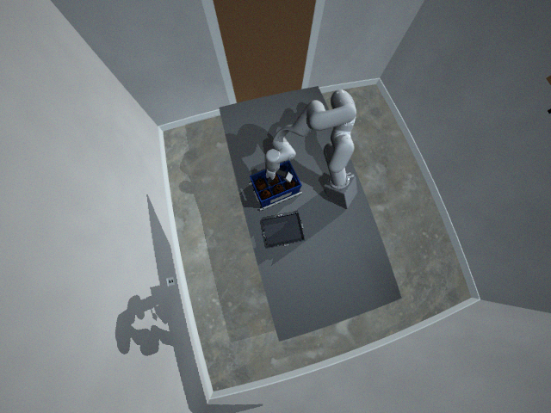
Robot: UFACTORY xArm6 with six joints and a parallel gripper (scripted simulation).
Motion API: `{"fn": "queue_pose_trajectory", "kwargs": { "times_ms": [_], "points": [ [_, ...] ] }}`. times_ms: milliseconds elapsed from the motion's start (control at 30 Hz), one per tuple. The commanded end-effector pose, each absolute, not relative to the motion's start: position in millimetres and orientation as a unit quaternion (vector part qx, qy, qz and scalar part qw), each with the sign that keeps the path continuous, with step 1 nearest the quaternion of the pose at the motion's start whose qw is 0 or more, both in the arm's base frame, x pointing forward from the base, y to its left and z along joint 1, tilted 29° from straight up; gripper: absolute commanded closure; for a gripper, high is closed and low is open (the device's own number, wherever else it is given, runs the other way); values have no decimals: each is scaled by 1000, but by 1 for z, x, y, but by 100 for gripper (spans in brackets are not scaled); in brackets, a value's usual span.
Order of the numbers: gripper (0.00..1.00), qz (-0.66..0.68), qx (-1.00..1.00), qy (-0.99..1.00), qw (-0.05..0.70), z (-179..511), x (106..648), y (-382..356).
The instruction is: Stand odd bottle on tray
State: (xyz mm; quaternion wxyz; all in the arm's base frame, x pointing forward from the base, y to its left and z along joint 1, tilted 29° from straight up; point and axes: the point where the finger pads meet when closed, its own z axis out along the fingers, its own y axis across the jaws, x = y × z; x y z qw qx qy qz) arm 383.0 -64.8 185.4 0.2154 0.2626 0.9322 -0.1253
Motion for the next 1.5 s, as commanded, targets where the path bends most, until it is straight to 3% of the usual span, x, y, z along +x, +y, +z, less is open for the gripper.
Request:
{"fn": "queue_pose_trajectory", "kwargs": {
  "times_ms": [0, 200, 233, 1467],
  "points": [
    [35, -125, 263, 932, 217, 187, 384, -65],
    [35, -125, 263, 932, 217, 187, 384, -65],
    [100, -125, 263, 932, 217, 187, 384, -65],
    [100, -125, 263, 932, 217, 187, 384, -65]
  ]
}}
